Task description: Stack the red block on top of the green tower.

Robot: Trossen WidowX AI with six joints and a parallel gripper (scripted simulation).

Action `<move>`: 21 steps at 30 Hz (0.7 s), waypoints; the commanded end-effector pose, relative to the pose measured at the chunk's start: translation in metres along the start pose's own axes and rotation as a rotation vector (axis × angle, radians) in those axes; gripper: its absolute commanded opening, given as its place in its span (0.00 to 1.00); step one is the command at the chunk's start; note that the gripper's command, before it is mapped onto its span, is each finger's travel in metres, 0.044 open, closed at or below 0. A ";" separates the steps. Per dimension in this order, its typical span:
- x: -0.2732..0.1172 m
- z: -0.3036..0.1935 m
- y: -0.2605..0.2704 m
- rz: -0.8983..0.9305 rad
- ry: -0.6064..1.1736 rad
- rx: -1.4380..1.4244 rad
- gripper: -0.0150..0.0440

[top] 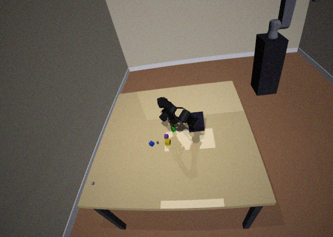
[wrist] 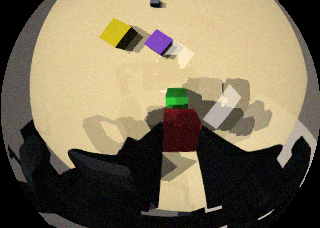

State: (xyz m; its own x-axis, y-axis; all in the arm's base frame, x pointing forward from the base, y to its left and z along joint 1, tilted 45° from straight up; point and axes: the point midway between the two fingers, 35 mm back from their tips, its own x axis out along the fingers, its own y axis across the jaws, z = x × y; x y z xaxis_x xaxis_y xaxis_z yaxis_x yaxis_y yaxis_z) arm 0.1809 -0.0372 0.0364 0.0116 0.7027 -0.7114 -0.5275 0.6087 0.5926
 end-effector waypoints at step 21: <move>0.035 0.002 0.000 0.001 -0.003 0.000 0.25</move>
State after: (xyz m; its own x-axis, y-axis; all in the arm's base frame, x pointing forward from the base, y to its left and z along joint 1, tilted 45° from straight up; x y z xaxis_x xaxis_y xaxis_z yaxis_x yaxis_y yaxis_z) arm 0.1824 -0.0126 0.0121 0.0130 0.7028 -0.7112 -0.5292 0.6083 0.5915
